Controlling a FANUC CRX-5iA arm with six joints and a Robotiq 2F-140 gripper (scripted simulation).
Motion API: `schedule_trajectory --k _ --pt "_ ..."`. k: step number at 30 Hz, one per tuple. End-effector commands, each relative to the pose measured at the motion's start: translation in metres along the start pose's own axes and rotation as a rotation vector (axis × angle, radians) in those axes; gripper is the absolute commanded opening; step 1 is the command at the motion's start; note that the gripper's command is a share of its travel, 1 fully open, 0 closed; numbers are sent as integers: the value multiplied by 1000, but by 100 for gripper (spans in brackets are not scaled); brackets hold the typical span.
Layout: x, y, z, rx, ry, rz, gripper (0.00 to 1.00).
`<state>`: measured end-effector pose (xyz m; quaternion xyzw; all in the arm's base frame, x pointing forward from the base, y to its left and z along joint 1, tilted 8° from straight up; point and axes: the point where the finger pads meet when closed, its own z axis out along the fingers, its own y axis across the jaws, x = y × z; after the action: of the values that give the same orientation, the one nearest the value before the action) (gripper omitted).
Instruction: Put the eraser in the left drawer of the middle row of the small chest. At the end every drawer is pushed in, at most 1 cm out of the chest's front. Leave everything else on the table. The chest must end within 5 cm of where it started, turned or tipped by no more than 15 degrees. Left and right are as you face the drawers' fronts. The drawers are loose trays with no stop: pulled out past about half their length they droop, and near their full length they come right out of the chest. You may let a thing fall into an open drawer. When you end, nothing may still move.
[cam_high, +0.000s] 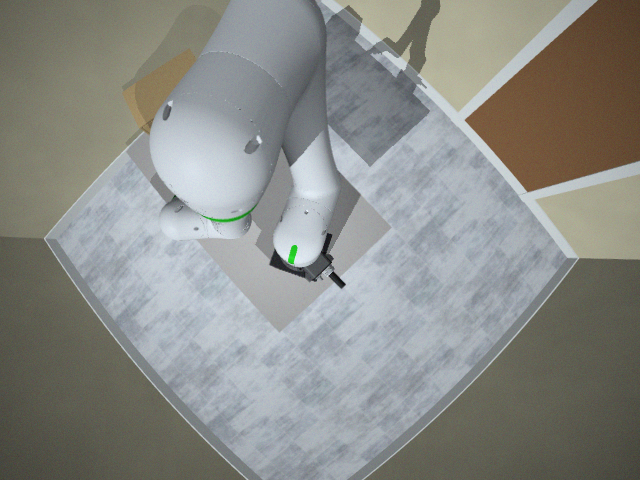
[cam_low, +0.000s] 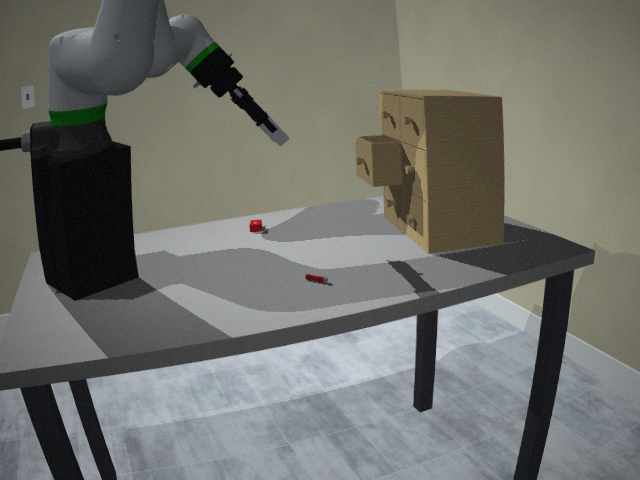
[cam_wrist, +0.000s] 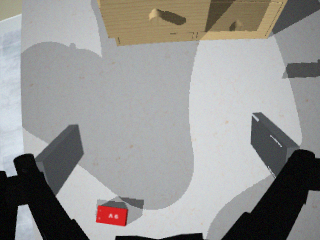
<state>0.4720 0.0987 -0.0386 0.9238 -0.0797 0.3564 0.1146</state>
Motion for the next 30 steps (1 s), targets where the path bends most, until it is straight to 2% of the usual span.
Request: schedule_trajectory --k 1,8,15,30 --pt "3 2 12 53 177 17 100" --pt "5 1 28 53 312 21 100" --pt "6 0 39 52 411 24 100" --pt "8 -1 52 50 523 27 100"
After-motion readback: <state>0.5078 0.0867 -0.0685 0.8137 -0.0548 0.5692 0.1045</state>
